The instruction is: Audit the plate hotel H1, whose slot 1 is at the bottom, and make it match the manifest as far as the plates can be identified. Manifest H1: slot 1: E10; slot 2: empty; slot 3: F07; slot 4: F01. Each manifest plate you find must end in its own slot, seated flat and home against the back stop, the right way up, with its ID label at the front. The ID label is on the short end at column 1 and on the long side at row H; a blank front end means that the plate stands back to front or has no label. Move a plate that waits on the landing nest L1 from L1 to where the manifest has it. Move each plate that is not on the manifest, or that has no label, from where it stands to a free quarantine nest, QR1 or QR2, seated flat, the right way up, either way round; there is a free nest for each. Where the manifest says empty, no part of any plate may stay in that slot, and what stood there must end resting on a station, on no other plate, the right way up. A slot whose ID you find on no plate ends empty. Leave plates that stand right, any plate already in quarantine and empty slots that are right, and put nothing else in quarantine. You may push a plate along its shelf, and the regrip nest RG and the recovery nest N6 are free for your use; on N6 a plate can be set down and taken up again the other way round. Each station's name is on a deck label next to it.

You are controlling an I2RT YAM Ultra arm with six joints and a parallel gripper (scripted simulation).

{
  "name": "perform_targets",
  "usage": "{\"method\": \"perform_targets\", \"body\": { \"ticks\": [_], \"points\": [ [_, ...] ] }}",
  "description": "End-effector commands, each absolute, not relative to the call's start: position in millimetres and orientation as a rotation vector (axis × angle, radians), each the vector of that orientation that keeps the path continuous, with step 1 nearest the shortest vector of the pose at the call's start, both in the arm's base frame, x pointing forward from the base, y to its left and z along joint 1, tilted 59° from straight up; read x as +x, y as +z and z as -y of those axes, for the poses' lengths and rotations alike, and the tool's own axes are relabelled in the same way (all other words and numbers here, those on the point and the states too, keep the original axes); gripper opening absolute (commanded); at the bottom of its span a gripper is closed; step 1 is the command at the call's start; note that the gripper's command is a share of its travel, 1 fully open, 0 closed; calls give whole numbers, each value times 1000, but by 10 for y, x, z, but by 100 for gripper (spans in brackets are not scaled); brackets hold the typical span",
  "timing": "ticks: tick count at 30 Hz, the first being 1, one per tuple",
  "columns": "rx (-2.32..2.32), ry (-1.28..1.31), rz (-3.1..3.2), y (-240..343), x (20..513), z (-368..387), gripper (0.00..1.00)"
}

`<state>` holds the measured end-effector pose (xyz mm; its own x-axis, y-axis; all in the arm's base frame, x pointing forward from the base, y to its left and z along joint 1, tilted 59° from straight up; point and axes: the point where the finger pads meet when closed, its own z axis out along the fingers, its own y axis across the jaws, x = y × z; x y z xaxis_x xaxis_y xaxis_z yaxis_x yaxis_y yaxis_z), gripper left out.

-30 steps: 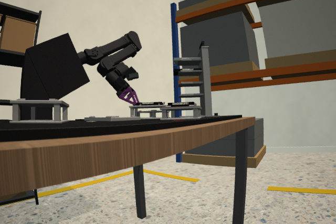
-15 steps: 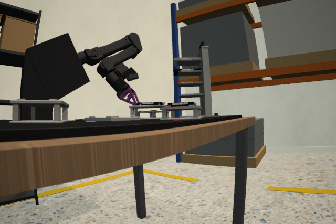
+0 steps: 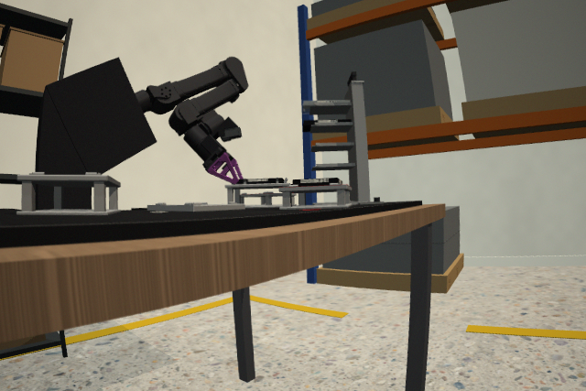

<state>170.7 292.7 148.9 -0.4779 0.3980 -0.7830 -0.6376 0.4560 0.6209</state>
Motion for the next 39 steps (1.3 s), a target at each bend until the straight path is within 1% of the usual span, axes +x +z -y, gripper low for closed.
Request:
{"method": "perform_targets", "body": {
  "ticks": [1, 13, 14, 39],
  "points": [
    [-214, 1222, -1680, 1426, 1725, -2939, 100],
    [-214, 1222, -1680, 1426, 1725, -2939, 100],
    [-214, 1222, -1680, 1426, 1725, -2939, 86],
    [-213, 1225, -1676, 1439, 1724, -2932, 86]
  ]
}}
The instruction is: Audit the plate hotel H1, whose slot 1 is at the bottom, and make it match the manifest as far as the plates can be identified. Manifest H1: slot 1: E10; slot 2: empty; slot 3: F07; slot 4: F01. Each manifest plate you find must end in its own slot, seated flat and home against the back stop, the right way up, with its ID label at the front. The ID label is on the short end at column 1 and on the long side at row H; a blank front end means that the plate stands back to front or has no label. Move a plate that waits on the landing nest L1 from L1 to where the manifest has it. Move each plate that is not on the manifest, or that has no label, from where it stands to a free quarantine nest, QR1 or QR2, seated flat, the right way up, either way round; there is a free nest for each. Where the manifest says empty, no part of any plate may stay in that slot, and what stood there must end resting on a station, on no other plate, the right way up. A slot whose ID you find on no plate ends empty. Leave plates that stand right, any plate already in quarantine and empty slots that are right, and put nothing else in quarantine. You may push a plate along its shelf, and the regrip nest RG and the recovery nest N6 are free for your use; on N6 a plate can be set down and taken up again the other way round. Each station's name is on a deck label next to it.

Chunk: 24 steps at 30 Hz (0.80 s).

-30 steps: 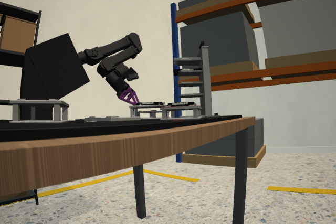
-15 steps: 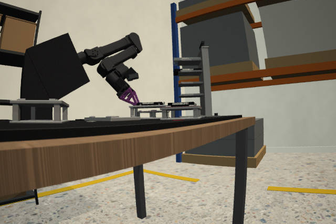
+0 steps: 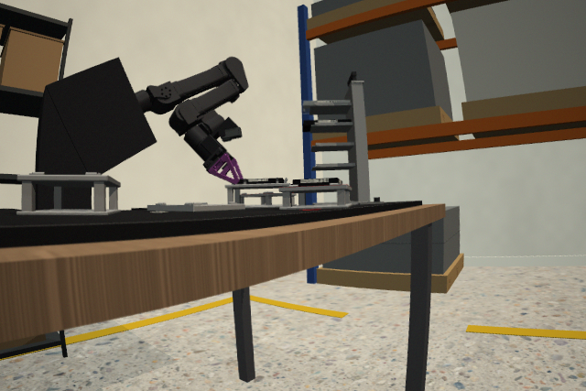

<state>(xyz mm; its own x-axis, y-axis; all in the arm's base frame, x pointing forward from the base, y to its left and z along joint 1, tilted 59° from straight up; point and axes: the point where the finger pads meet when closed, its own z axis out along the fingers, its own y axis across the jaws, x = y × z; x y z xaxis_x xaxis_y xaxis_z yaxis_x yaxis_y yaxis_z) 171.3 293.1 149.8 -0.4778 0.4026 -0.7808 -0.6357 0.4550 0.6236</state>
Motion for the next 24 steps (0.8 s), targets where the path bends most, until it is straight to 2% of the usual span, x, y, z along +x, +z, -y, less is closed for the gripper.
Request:
{"method": "perform_targets", "body": {
  "ticks": [1, 24],
  "points": [
    [-212, 1226, -1674, 1447, 1723, -2927, 86],
    [-200, 1250, -1639, 1608, 1703, -2785, 86]
  ]
}}
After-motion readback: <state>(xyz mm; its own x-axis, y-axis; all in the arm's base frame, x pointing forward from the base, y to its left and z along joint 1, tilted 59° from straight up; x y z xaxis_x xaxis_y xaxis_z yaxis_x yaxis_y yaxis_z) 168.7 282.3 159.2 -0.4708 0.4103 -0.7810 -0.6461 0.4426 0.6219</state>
